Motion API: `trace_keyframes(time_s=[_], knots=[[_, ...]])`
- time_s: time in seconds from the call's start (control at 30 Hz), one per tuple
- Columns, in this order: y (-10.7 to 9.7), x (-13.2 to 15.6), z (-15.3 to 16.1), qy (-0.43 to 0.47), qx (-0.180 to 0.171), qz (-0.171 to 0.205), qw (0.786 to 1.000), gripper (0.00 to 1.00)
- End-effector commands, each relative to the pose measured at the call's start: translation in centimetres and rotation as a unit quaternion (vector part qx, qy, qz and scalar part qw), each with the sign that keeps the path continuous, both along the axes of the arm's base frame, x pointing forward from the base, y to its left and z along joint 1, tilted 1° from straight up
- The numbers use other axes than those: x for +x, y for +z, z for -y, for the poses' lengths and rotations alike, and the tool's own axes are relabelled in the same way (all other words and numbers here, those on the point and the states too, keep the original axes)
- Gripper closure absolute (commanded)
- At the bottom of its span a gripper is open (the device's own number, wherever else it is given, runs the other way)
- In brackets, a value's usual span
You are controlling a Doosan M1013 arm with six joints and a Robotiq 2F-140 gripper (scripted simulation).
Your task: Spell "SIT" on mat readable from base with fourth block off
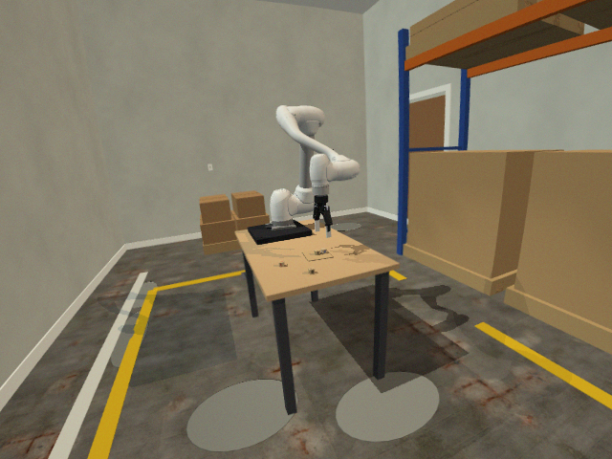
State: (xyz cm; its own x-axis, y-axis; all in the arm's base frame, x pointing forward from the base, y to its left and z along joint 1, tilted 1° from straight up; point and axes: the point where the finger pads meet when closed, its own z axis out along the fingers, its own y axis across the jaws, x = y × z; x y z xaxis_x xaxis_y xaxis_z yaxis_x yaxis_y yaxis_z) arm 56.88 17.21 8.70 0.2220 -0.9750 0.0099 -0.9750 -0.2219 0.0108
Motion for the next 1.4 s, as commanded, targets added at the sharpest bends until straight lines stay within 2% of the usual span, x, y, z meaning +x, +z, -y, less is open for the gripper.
trace_keyframes(time_s=[0.0,0.33,0.6,0.67,0.7,0.9,1.17,1.23,1.27,1.37], knots=[[0.0,0.0,0.0,0.0,0.0,0.0,1.0,0.0],[0.0,0.3,0.1,-0.011,0.0,0.0,1.0,0.0],[0.1,4.9,1.5,-0.163,-0.001,0.002,0.987,0.0],[0.1,4.9,1.5,-0.163,-0.001,0.002,0.987,0.0],[0.2,6.4,2.1,-0.213,-0.002,0.003,0.977,0.0],[0.1,9.1,3.3,-0.305,-0.002,0.004,0.952,0.0],[0.0,13.2,5.3,-0.438,-0.003,0.005,0.899,0.0],[0.0,13.2,5.3,-0.438,-0.003,0.005,0.899,0.0],[-0.1,14.6,6.0,-0.484,-0.004,0.006,0.875,0.0],[-0.2,15.7,6.7,-0.518,-0.004,0.006,0.855,0.0]])
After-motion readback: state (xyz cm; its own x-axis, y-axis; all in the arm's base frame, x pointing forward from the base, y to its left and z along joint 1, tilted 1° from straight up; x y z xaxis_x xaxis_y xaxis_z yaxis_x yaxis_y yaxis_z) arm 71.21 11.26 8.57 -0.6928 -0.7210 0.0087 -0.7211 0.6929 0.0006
